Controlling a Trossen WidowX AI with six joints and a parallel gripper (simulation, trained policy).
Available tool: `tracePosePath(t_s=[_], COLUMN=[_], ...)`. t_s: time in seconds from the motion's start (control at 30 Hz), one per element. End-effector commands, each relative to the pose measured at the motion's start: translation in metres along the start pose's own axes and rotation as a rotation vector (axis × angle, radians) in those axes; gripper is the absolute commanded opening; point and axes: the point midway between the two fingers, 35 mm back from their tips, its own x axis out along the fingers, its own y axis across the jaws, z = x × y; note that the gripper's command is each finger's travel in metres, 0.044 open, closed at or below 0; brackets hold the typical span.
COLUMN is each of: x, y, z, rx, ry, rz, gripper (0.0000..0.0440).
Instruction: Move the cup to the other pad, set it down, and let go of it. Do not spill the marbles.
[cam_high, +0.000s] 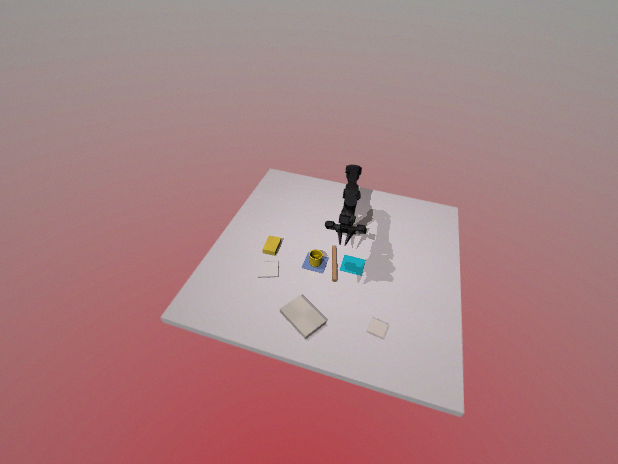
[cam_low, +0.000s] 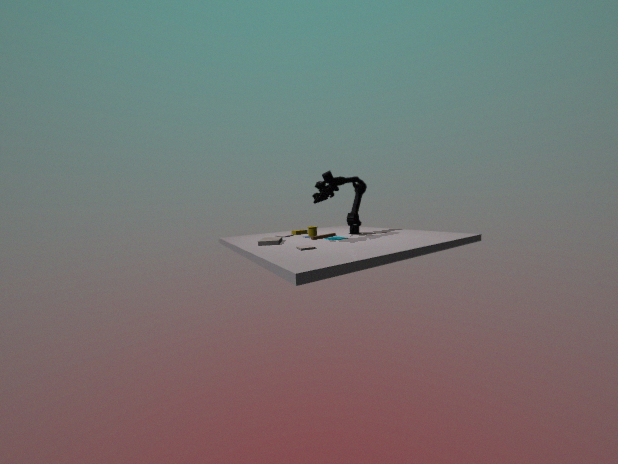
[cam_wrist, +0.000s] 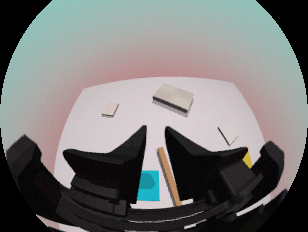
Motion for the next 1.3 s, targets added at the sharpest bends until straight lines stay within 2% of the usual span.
tracePosePath(t_s=[0.0,0.9,1.27], x=[0.006,0.021,0.024], y=[0.001,-0.007,-0.021], z=[-0.005,-0.035,-0.048], rx=[0.014,0.011,-0.027], ry=[0.053,0.461,0.624], rz=[-0.013,-0.123,-0.171], gripper=[0.0104,0.0134,0.0127])
